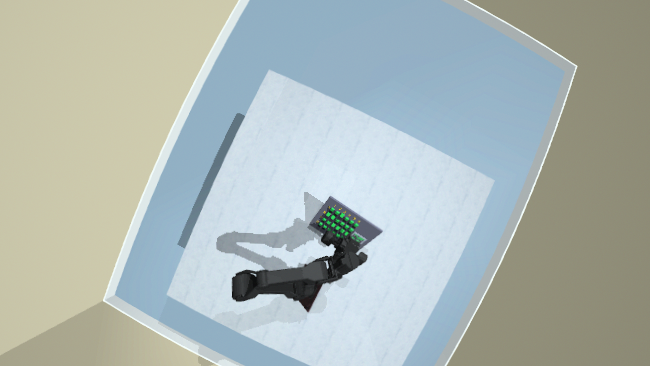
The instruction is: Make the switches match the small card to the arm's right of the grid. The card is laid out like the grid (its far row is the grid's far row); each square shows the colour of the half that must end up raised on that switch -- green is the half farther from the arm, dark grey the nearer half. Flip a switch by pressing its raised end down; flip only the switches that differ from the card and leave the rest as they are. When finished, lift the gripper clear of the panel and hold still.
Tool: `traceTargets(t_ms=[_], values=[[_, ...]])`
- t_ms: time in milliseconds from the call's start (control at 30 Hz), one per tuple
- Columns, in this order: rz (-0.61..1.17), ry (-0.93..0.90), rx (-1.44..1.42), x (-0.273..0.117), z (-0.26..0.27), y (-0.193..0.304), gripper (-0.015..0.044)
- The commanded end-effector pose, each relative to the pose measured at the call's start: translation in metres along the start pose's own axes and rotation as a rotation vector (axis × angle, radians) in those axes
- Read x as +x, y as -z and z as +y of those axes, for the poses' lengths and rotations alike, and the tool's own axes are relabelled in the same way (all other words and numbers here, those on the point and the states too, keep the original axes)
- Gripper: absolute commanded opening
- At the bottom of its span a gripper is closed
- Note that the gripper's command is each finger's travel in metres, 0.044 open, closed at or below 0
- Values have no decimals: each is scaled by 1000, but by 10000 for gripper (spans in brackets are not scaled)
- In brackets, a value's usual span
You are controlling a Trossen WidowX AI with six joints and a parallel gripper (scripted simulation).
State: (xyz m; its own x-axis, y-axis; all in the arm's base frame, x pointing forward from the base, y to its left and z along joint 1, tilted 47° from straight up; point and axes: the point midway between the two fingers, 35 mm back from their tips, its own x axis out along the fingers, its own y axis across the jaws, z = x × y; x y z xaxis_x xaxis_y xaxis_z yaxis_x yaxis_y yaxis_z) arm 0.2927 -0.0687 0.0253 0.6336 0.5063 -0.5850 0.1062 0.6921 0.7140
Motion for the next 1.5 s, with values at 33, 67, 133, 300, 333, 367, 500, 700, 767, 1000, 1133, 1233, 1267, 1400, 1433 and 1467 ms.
traceTargets(t_ms=[33, 67, 133, 300, 333, 367, 500, 700, 767, 1000, 1133, 1233, 1267, 1400, 1433, 1467], values=[[2, 3, 3, 6, 0, 1, 0], [2, 3, 3, 7, 0, 1, 0], [2, 3, 3, 11, 0, 0, 0], [2, 3, 3, 15, 0, 0, 0], [2, 3, 3, 15, 0, 0, 0], [2, 3, 3, 15, 0, 0, 0], [2, 3, 3, 15, 0, 0, 0], [2, 3, 3, 15, 0, 0, 0], [2, 3, 3, 15, 0, 0, 0], [2, 3, 3, 16, 0, 0, 0], [2, 3, 3, 16, 0, 0, 0], [2, 3, 3, 16, 0, 0, 0], [2, 3, 3, 17, 0, 0, 0], [2, 3, 3, 17, 0, 0, 0], [2, 3, 3, 17, 0, 0, 0], [2, 3, 3, 17, 0, 0, 0]])
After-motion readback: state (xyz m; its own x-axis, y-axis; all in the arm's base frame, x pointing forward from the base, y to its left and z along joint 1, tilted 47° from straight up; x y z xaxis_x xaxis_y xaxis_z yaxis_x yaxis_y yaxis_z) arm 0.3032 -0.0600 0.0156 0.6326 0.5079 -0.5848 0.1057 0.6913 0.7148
